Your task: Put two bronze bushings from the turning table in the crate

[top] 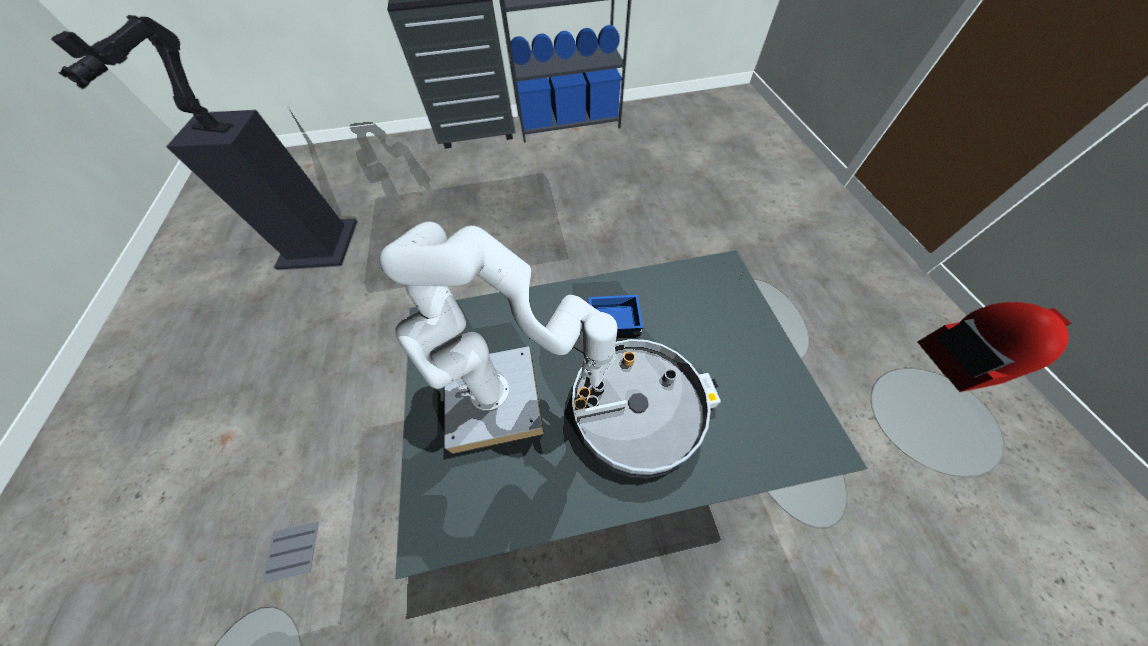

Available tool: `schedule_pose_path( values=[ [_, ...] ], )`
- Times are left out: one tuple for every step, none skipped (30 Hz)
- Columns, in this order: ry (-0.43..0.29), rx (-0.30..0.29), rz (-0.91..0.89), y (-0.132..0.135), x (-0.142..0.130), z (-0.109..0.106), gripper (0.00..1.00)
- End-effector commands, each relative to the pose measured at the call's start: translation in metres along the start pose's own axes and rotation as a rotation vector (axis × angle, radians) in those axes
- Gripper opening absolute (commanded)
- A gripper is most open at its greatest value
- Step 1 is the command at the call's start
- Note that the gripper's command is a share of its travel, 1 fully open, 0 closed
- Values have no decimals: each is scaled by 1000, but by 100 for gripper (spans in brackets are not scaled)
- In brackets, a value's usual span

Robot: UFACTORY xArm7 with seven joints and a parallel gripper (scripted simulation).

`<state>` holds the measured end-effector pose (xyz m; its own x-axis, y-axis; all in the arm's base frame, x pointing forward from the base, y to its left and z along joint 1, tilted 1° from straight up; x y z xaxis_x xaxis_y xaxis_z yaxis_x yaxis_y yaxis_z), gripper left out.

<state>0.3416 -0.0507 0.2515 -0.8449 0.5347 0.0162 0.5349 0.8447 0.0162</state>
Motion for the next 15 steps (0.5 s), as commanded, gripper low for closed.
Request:
schedule_pose_path(
  values=[
    [-3, -1, 0, 0, -1, -1, 12],
    [-3, -1, 0, 0, -1, -1, 12],
    [-3, -1, 0, 0, -1, -1, 12],
    [-3, -1, 0, 0, -1, -1, 12],
    [-3, -1, 0, 0, -1, -1, 12],
    [-3, -1, 0, 0, -1, -1, 16],
    [-3, -1, 0, 0, -1, -1, 16],
    [-3, -1, 0, 0, -1, -1, 16],
    [-3, -1, 0, 0, -1, -1, 16],
    [-3, -1, 0, 0, -1, -1, 16],
    [-3, -1, 0, 0, -1, -1, 16],
    [-3, -1, 0, 0, -1, -1, 16],
    [-3, -1, 0, 0, -1, -1, 16],
    [-3, -1, 0, 0, -1, -1, 16],
    [-3, -1, 0, 0, -1, -1, 16]
  ],
)
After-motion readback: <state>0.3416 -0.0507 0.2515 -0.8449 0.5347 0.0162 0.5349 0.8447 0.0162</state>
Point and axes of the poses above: the point where the finger pads meet when closed, its own z axis out along the fingers, its own y axis across the jaws, x = y × z, the point moved 9 cm from there along -z, back along the fingers, and after that the axes turned 5 degrees about -z, right-handed, at the moved point
